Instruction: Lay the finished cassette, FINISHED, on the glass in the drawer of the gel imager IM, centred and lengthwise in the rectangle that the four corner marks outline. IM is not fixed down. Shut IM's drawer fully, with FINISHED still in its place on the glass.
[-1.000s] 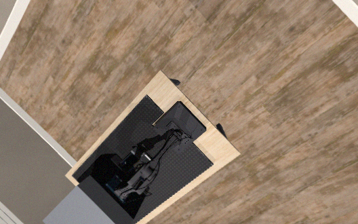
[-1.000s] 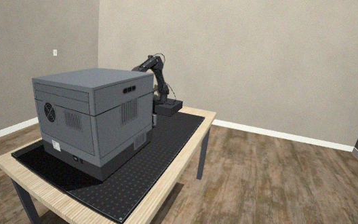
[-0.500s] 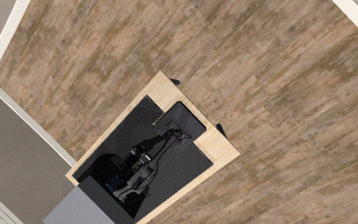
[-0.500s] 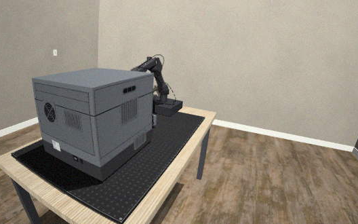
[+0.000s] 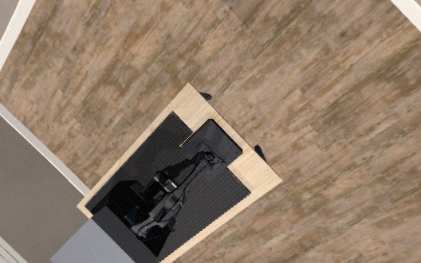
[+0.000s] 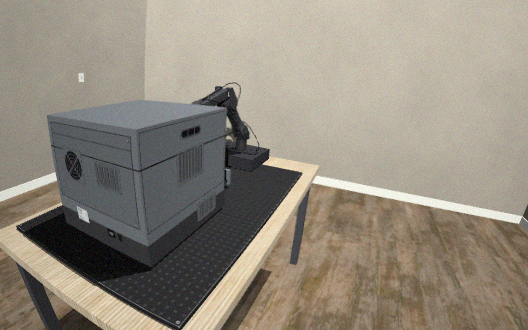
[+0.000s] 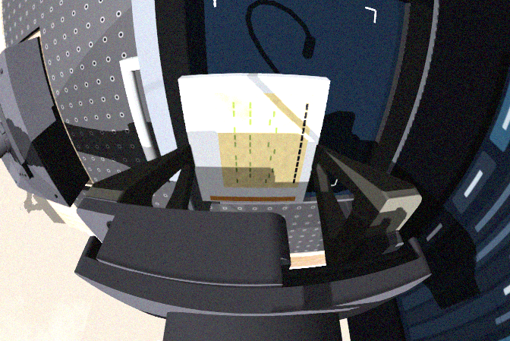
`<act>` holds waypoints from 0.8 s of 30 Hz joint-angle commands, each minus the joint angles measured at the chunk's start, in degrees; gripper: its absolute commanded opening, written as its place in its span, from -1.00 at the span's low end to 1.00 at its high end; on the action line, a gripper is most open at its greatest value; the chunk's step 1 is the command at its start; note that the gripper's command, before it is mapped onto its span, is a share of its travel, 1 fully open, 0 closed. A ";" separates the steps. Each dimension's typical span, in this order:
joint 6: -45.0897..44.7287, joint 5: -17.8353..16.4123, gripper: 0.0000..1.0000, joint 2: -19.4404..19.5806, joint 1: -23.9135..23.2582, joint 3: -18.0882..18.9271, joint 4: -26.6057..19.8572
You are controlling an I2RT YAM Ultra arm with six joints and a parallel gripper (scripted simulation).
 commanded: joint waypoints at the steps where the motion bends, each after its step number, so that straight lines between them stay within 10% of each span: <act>1: 0.51 -0.57 -1.00 0.68 0.46 3.38 -2.34; 24: 0.54 -0.60 -1.00 3.14 0.28 10.71 -5.45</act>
